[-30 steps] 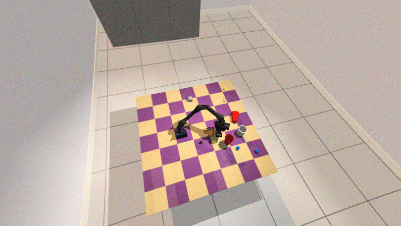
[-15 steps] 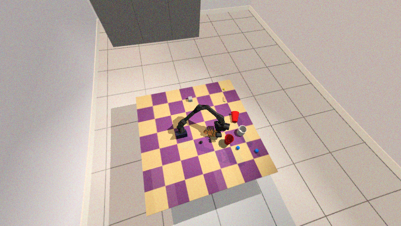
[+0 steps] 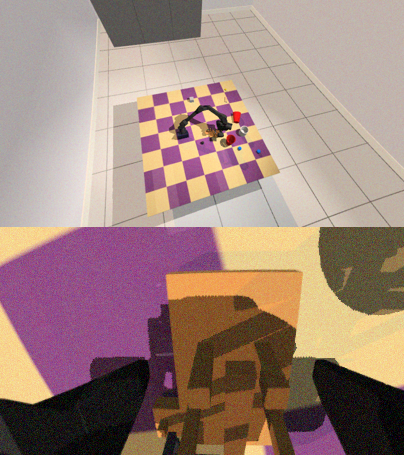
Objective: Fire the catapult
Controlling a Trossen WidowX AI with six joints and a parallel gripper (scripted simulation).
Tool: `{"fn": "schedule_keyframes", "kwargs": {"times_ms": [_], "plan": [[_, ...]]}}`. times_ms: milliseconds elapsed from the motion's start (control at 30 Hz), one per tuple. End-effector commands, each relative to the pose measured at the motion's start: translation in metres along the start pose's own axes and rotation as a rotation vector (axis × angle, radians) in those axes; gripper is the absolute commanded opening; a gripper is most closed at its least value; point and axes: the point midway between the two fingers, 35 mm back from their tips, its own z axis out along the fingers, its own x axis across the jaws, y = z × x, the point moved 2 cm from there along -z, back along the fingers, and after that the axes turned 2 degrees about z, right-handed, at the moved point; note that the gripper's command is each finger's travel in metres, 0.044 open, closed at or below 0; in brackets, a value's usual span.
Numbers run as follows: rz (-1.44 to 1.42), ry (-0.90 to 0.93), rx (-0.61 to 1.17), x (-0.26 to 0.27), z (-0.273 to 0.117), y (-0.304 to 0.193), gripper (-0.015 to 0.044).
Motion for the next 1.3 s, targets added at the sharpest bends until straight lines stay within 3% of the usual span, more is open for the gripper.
{"fn": "schedule_keyframes", "kwargs": {"times_ms": [0,100,333,500,600,800,1267], "plan": [[0.005,-0.006,-0.019,-0.004,-0.047,0.001,0.044],[0.009,-0.004,-0.018,-0.004,-0.075,-0.004,0.044],[0.008,-0.004,-0.038,-0.003,-0.067,-0.001,0.044],[0.049,-0.026,-0.124,-0.005,-0.118,-0.01,0.044],[0.051,-0.028,-0.127,-0.005,-0.12,-0.011,0.044],[-0.01,-0.024,-0.084,-0.046,-0.088,-0.037,0.03],[-0.2,-0.015,-0.026,-0.114,-0.011,-0.165,0.03]]}}
